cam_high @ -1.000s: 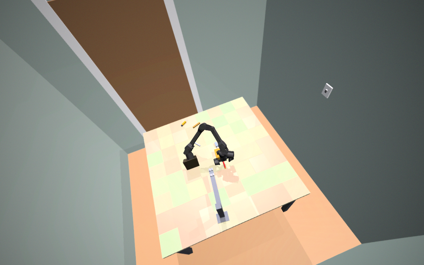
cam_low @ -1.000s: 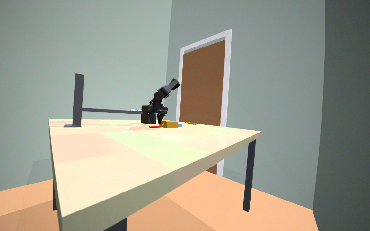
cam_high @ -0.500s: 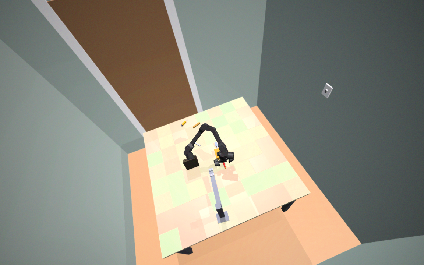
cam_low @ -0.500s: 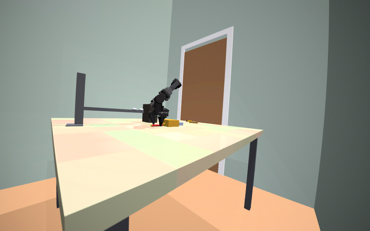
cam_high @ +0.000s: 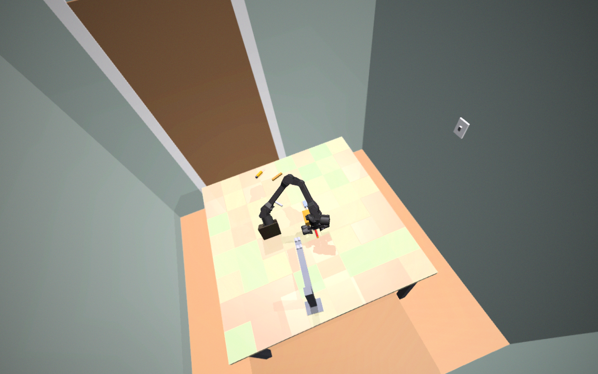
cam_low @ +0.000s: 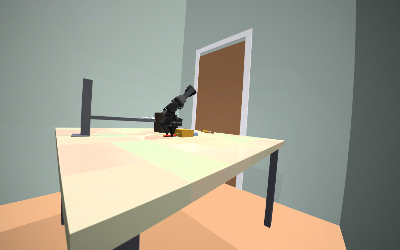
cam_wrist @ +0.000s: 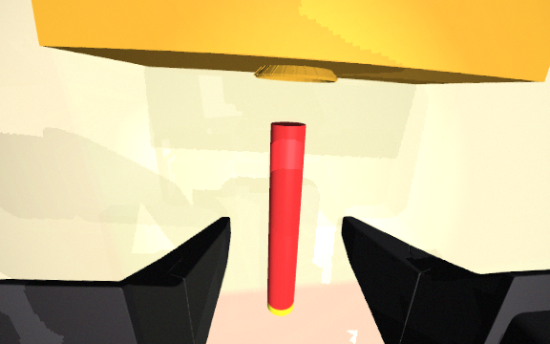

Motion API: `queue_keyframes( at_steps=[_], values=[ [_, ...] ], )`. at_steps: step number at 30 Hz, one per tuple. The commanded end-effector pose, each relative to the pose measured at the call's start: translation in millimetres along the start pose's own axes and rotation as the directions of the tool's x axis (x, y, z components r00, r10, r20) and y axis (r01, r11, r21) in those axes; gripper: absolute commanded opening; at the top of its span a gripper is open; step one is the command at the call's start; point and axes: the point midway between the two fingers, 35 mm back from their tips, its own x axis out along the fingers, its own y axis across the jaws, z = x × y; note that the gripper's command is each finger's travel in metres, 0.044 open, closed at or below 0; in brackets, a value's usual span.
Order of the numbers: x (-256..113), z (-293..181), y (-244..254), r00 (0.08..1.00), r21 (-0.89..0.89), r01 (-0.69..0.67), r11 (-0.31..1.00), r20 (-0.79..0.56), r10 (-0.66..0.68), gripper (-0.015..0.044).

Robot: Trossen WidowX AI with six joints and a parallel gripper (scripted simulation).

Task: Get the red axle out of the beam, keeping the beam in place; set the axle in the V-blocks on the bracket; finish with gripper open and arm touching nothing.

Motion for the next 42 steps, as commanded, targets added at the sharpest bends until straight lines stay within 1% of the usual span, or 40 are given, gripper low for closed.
queue_keyframes(
  at_steps=[1, 5, 15, 20, 36, 42],
  values=[
    [0, 0, 0, 1.0, 0.0, 0.0, 1.0, 0.0, 0.0, 0.0177],
    [0, 0, 0, 1.0, 0.0, 0.0, 1.0, 0.0, 0.0, 0.0072],
    [0, 0, 0, 1.0, 0.0, 0.0, 1.0, 0.0, 0.0, 0.0],
    [-17, -2, -4, 1.0, 0.001, 0.001, 1.0, -0.004, -0.001, 0.0],
    [-133, -7, -5, 1.0, 0.032, -0.001, 0.999, -0.003, 0.001, 0.0],
    [-138, -10, -2, 1.0, 0.047, -0.001, 0.999, -0.003, 0.001, 0.0]
  ],
)
